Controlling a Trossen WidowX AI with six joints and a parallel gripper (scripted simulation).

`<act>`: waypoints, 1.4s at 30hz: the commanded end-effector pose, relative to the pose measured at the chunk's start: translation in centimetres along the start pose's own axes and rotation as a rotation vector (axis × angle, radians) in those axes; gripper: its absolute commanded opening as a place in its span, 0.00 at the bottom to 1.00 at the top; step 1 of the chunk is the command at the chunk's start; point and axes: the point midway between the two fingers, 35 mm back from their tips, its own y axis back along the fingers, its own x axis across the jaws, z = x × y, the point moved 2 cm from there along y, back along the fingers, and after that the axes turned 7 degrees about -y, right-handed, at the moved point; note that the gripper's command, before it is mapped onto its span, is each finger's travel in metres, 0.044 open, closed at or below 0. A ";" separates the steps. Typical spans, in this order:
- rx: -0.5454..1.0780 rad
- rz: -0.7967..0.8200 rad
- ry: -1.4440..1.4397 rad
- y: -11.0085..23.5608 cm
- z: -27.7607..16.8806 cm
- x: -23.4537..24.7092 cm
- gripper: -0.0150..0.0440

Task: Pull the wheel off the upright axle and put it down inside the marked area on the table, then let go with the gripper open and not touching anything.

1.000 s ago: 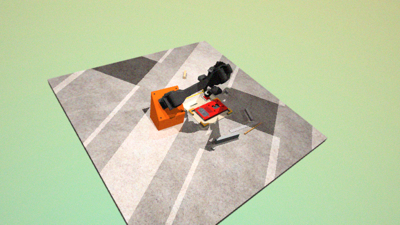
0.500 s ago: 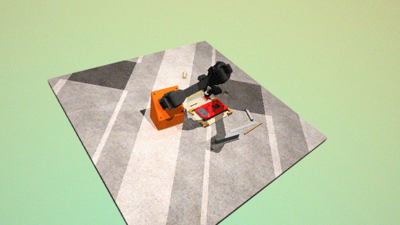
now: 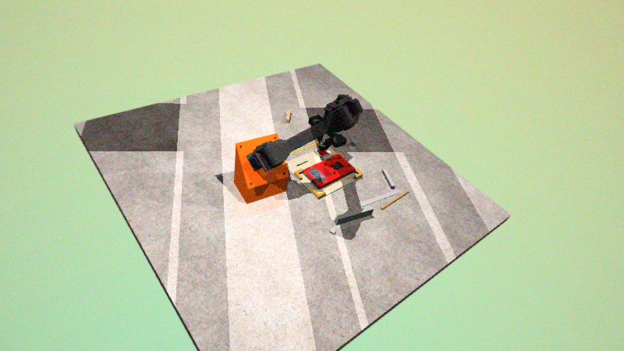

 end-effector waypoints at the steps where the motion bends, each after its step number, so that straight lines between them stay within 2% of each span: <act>1: -0.009 0.005 -0.002 0.6 0.1 0.1 0.25; 42: -0.014 0.005 -0.001 1.9 0.1 0.1 0.25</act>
